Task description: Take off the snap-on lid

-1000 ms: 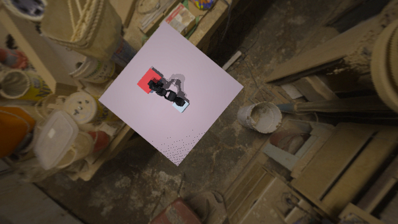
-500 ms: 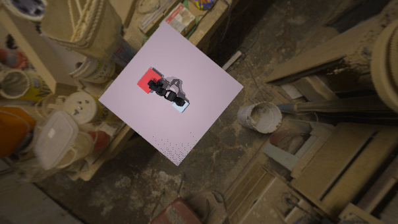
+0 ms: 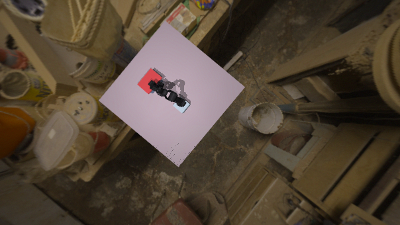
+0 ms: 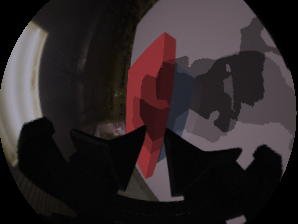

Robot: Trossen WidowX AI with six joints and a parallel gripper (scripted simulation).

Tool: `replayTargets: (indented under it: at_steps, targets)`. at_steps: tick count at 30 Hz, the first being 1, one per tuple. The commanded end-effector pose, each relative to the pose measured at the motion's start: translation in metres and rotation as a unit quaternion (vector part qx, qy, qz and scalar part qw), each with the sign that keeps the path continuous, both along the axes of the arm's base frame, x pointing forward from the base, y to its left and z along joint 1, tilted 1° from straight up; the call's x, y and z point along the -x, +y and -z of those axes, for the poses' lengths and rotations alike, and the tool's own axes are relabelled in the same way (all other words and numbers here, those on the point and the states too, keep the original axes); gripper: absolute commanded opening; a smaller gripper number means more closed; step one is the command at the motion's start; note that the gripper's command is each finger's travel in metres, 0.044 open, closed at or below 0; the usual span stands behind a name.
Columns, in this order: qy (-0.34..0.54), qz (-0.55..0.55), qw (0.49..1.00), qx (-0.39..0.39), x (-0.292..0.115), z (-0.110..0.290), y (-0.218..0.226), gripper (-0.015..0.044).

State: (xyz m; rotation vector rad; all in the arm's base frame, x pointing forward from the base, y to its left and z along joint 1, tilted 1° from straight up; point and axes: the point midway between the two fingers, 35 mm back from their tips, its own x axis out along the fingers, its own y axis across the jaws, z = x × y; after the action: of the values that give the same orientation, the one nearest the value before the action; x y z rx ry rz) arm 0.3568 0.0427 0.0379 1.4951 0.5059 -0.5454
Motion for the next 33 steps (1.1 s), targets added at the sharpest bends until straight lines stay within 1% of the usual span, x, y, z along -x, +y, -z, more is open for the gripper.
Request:
replayTargets:
  at_steps: [1,12,33]
  targets:
    - [-0.001,-0.001,1.0,0.0,-0.001,-0.001,0.0,0.0]
    - [0.0,-0.001,1.0,0.0,-0.001,-0.001,0.0,0.0]
    - [0.0,-0.003,1.0,0.0,-0.004,-0.029,0.0,0.0]
